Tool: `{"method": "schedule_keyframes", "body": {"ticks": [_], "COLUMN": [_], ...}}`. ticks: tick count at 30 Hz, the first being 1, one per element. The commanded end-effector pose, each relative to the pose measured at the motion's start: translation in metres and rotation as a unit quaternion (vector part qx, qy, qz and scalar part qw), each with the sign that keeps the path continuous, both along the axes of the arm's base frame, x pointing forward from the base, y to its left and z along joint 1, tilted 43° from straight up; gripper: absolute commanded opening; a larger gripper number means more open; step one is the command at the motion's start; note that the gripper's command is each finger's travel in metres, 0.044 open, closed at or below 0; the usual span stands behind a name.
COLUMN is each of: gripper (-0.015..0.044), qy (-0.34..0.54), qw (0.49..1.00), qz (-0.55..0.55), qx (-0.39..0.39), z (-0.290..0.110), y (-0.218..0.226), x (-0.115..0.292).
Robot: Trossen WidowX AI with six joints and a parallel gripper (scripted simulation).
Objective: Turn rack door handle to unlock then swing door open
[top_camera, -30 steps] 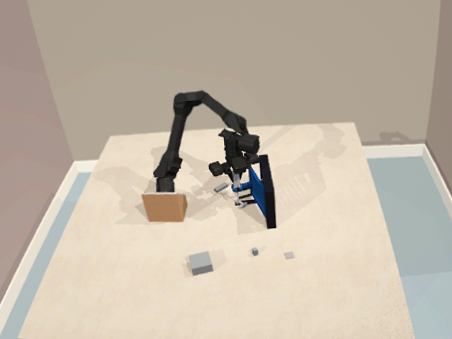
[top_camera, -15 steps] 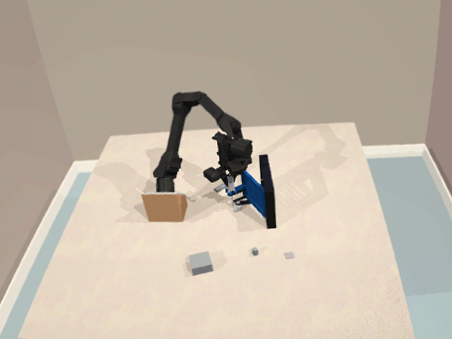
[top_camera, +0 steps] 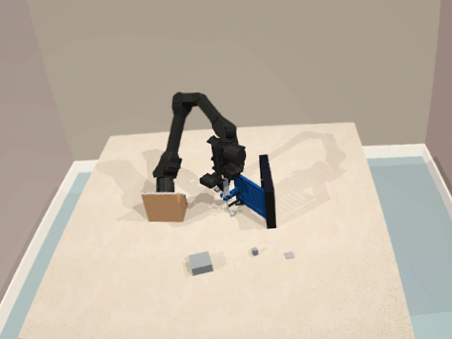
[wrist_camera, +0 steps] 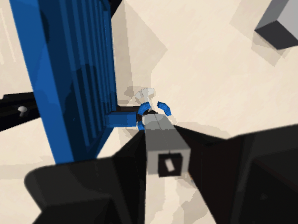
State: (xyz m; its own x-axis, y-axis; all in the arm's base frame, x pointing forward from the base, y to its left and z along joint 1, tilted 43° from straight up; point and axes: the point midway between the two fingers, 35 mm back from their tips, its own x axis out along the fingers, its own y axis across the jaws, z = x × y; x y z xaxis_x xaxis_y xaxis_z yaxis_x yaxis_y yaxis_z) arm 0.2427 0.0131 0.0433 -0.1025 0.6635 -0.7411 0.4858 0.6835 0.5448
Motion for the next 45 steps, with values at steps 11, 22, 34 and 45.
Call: {"method": "schedule_keyframes", "body": {"ticks": [11, 22, 34, 45], "gripper": [0.0023, 0.0023, 0.0023, 0.0023], "qy": [-0.073, -0.123, -0.181, -0.237], "qw": [0.994, 0.983, 0.963, 0.935], "qz": [0.078, 0.134, 0.199, 0.262], "qx": [0.009, 0.016, 0.024, 0.031], "z": [-0.020, -0.036, -0.056, -0.075], "y": [-0.022, -0.042, -0.064, -0.085], "x": [-0.006, -0.008, -0.005, 0.003]}}
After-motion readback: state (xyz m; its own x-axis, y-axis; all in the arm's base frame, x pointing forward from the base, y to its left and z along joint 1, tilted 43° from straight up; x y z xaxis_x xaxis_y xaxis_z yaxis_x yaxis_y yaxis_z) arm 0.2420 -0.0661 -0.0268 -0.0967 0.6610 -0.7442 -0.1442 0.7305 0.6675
